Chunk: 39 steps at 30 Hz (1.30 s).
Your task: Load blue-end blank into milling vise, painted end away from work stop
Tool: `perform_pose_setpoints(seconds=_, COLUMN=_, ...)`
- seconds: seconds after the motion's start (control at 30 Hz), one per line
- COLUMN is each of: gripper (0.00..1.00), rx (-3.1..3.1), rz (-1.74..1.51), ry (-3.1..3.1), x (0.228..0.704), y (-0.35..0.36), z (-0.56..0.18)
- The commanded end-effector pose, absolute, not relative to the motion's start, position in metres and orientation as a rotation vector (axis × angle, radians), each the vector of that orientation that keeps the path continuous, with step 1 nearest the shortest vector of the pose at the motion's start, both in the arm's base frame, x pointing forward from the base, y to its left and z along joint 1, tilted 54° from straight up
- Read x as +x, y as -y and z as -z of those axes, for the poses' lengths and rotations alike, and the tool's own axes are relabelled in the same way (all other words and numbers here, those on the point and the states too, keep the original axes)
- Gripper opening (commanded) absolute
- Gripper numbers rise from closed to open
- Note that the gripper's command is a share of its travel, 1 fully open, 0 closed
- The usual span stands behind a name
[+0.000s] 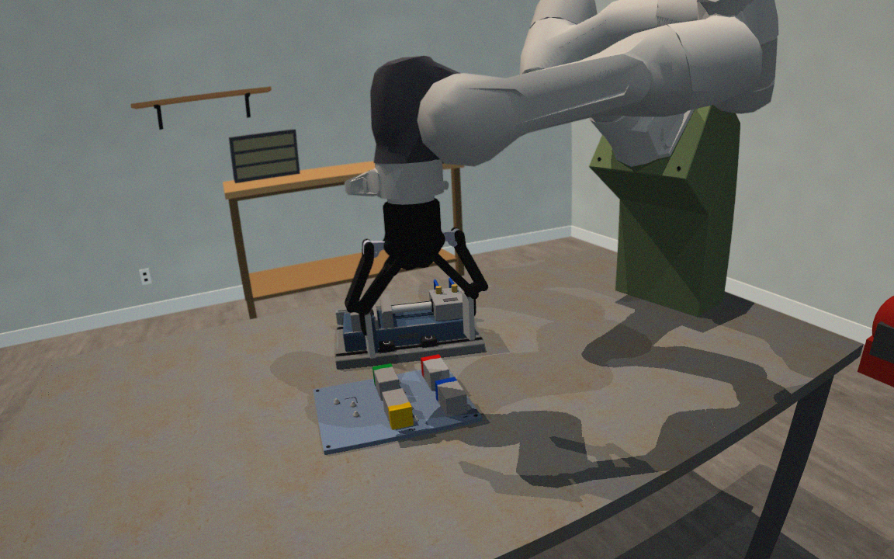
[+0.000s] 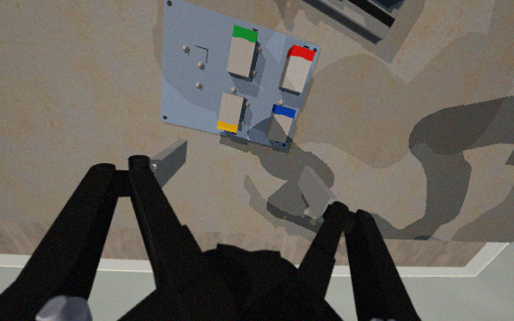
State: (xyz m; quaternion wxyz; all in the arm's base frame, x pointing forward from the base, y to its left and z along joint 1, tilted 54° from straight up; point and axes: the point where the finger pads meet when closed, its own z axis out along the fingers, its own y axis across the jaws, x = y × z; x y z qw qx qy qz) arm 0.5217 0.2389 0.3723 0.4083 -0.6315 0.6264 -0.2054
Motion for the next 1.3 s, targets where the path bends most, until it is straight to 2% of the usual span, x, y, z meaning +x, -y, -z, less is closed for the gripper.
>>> perform_pose_setpoints(seconds=0.0, gripper=1.00, rx=-1.591, rz=0.518, ry=-1.578, x=0.522, y=-0.239, z=-0.372)
perform_pose_setpoints(seconds=1.17, gripper=1.00, rx=-1.591, rz=0.518, ry=-1.578, x=0.522, y=-0.239, z=-0.372)
perform_pose_setpoints(seconds=1.27, gripper=1.00, rx=-1.591, rz=0.517, ry=-1.580, x=0.503, y=-0.219, z=-0.384)
